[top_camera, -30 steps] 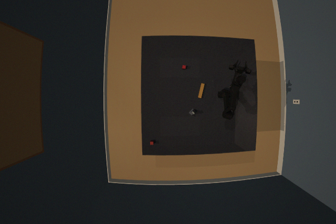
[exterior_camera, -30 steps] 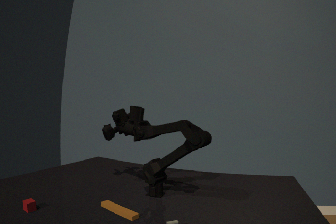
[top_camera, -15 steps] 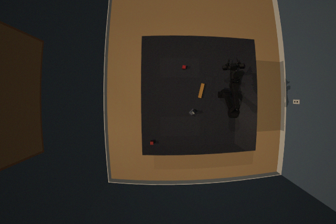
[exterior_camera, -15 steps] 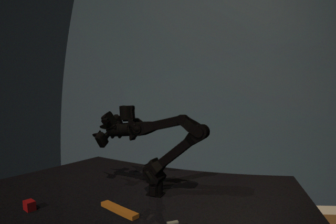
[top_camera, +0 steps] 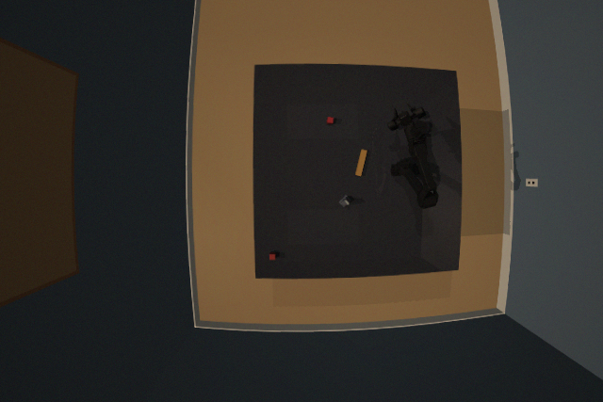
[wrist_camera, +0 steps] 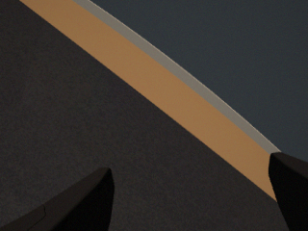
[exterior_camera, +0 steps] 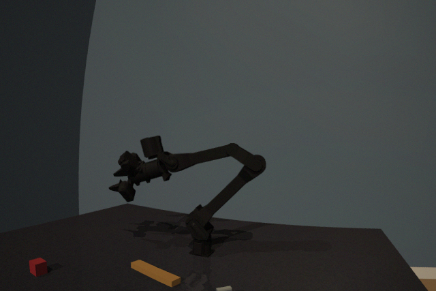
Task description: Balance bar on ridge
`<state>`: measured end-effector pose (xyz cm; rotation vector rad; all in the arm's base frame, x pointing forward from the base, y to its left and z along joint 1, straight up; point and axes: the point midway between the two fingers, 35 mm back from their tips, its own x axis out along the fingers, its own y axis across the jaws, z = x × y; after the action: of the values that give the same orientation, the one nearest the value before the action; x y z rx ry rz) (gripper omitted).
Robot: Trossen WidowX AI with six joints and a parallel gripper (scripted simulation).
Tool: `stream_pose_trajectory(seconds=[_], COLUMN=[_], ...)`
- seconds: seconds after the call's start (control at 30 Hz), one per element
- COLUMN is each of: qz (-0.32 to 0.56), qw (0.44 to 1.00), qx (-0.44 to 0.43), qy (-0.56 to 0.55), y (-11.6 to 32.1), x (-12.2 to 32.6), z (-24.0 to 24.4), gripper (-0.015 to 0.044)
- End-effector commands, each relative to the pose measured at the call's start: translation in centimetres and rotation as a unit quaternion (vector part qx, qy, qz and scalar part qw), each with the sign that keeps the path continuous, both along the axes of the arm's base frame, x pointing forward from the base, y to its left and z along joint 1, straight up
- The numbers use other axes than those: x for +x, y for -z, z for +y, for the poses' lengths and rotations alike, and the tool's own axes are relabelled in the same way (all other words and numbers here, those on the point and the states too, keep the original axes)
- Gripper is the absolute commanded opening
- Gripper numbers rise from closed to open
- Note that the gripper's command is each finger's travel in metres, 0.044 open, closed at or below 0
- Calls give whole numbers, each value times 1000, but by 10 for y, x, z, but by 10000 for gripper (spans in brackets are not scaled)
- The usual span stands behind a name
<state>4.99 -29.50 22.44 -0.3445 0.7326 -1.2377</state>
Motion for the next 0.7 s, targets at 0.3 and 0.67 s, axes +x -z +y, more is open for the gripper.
stream_pose_trajectory(seconds=[0.3, 0.67], qz=[71, 138], qw=[987, 955], qx=[76, 128], qy=[-125, -229], y=[26, 47], x=[60, 103], z=[15, 40], gripper=[315, 315])
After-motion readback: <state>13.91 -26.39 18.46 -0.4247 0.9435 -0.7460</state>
